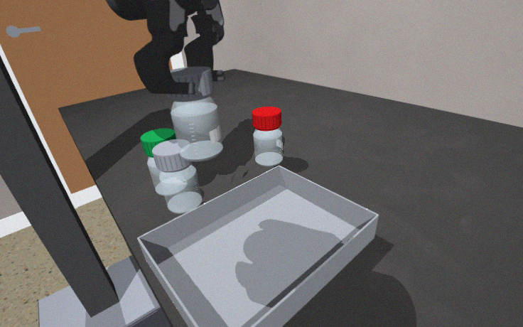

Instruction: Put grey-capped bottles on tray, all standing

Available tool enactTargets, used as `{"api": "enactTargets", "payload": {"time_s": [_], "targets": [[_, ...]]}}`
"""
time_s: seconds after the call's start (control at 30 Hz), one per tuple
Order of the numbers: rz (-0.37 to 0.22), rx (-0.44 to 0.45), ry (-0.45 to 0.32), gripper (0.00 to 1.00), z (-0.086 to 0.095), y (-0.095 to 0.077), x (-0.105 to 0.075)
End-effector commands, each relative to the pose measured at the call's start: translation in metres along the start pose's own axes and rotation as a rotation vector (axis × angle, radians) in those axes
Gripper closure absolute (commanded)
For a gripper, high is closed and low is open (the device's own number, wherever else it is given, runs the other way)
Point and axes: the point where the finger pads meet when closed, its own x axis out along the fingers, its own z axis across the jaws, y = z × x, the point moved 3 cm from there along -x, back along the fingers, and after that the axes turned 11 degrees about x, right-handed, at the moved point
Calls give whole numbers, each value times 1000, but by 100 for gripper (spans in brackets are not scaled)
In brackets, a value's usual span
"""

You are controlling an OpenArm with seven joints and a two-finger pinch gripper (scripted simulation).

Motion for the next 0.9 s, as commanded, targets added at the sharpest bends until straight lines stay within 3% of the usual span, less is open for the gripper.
{"api": "enactTargets", "payload": {"time_s": [0.0,0.33,0.4,0.63,0.87], "targets": [[2,53,-9,100,2,0,-2],[13,293,-8,100,1,0,-2],[13,293,-8,100,1,0,-2],[19,427,-9,100,1,0,-2],[21,477,-8,100,1,0,-2]]}}
